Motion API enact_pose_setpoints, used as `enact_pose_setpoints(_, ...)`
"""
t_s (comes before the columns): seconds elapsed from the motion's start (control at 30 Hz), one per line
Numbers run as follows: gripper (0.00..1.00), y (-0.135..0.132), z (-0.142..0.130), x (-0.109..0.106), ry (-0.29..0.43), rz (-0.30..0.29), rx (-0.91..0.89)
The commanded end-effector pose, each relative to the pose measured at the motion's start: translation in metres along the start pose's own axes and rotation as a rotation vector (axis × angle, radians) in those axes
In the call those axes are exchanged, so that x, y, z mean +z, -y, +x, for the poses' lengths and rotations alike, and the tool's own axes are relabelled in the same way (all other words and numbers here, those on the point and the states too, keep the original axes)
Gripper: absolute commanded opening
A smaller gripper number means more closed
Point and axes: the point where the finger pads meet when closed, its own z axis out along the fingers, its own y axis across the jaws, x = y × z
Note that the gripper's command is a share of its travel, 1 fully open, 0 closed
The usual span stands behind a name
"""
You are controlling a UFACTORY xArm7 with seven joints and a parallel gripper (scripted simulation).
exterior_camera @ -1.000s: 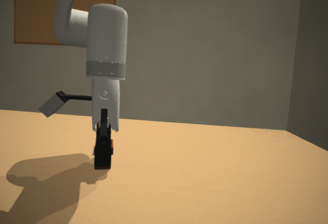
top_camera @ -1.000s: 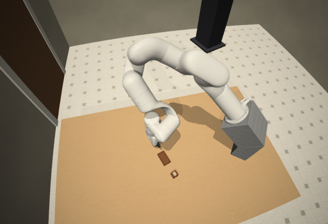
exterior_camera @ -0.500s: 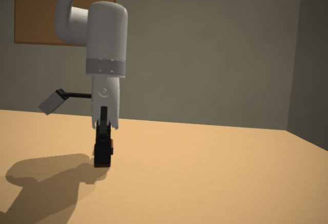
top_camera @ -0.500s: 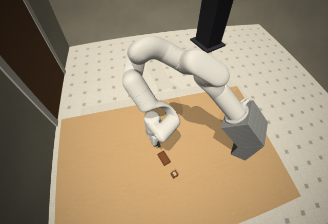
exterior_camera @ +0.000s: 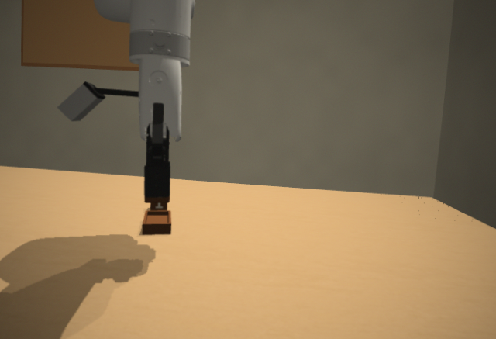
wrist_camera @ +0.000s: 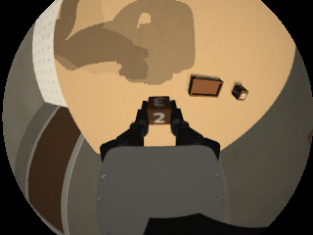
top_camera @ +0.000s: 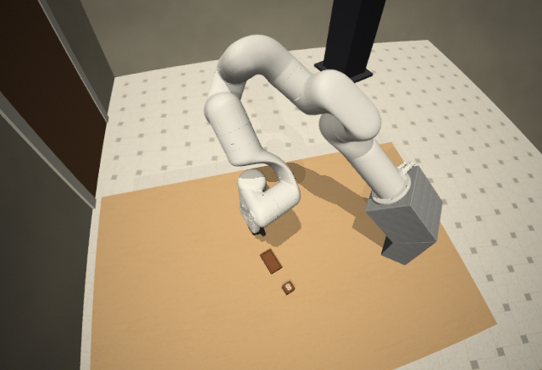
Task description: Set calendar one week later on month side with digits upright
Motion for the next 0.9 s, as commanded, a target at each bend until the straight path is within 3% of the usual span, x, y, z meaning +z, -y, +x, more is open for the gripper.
enact_pose_setpoints(0.0,0.29,0.001,-0.001,-0.028,-0.016,0.000,-0.002)
enact_pose_setpoints(0.4,0.29,0.000,-0.001,-0.029,-0.016,0.000,-0.001)
enact_pose_setpoints(0.6,0.29,-0.073,-0.003,-0.036,-0.020,0.000,0.004)
enact_pose_setpoints(0.67,0.29,-0.073,-0.003,-0.036,-0.020,0.000,0.004)
enact_pose_setpoints(0.73,0.29,-0.091,-0.002,-0.039,-0.016,0.000,0.005)
enact_pose_setpoints(0.87,0.29,-0.092,-0.002,-0.040,-0.016,0.000,0.006)
